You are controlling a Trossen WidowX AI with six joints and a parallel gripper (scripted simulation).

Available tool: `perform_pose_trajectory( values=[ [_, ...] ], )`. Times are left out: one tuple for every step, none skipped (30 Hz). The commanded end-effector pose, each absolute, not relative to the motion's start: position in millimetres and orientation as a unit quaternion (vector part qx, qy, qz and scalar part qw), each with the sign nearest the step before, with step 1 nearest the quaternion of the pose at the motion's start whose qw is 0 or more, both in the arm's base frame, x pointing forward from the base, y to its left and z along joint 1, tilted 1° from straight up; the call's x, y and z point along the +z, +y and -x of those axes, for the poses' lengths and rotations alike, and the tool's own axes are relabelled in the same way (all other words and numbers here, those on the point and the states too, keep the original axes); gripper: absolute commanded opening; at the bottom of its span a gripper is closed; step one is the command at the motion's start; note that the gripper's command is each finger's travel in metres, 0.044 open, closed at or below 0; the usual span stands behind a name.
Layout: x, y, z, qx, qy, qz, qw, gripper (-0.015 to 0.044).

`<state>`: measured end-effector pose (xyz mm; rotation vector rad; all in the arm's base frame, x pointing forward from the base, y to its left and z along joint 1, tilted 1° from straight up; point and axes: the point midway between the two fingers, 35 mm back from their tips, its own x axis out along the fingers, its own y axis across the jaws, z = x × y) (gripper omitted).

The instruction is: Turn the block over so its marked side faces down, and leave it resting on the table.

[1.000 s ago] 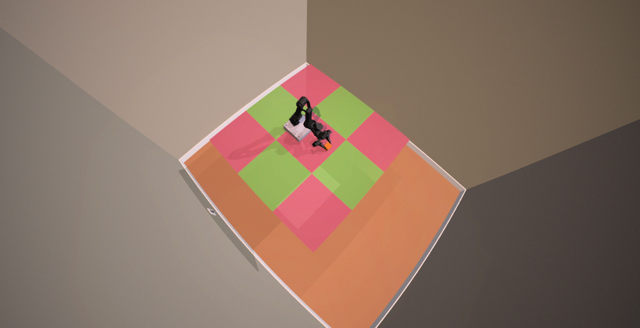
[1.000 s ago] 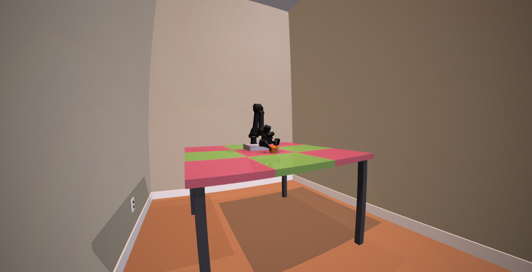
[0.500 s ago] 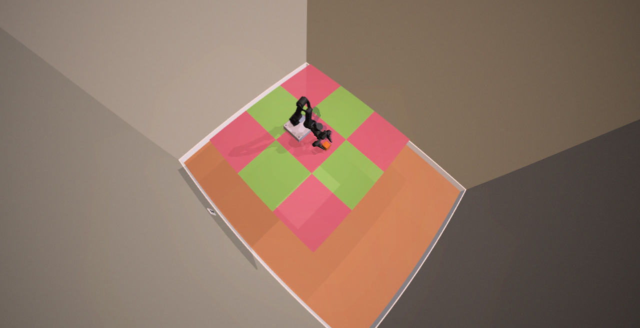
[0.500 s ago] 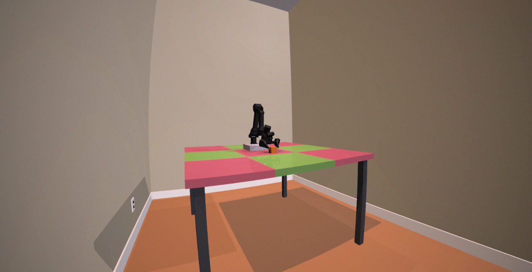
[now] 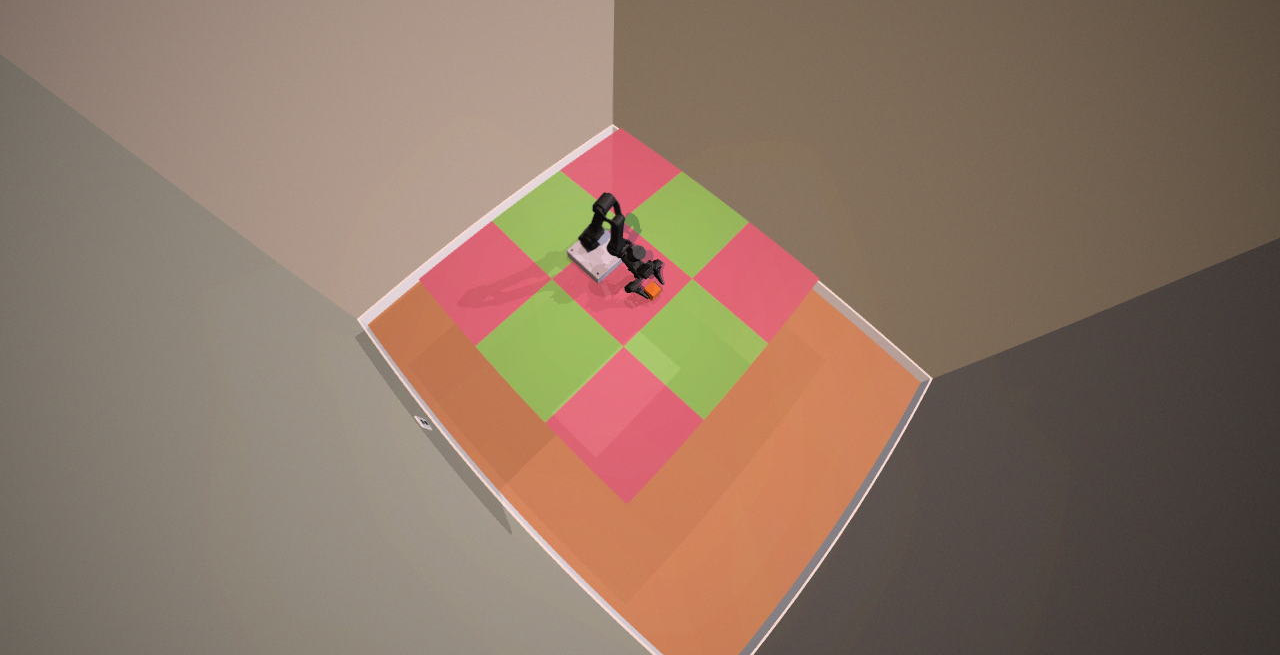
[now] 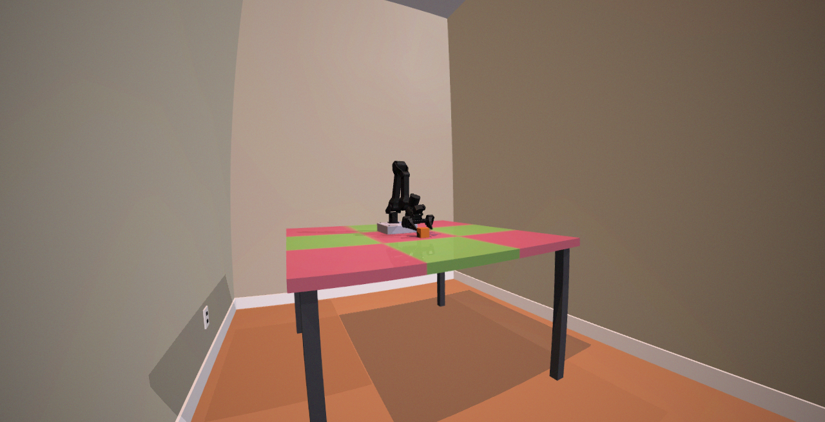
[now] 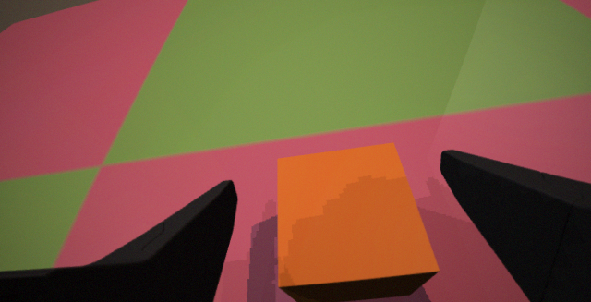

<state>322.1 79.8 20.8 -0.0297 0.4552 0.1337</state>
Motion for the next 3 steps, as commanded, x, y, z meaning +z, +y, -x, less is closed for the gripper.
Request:
perform_pose_trajectory(
  values=[
    [21.1, 79.0, -322.1, 0.064, 0.224, 0.017, 0.972, 0.0440],
    [21.1, 79.0, -322.1, 0.064, 0.224, 0.017, 0.972, 0.0440],
    [21.1, 79.0, -322.1, 0.064, 0.224, 0.017, 0.972, 0.0440]
  ],
)
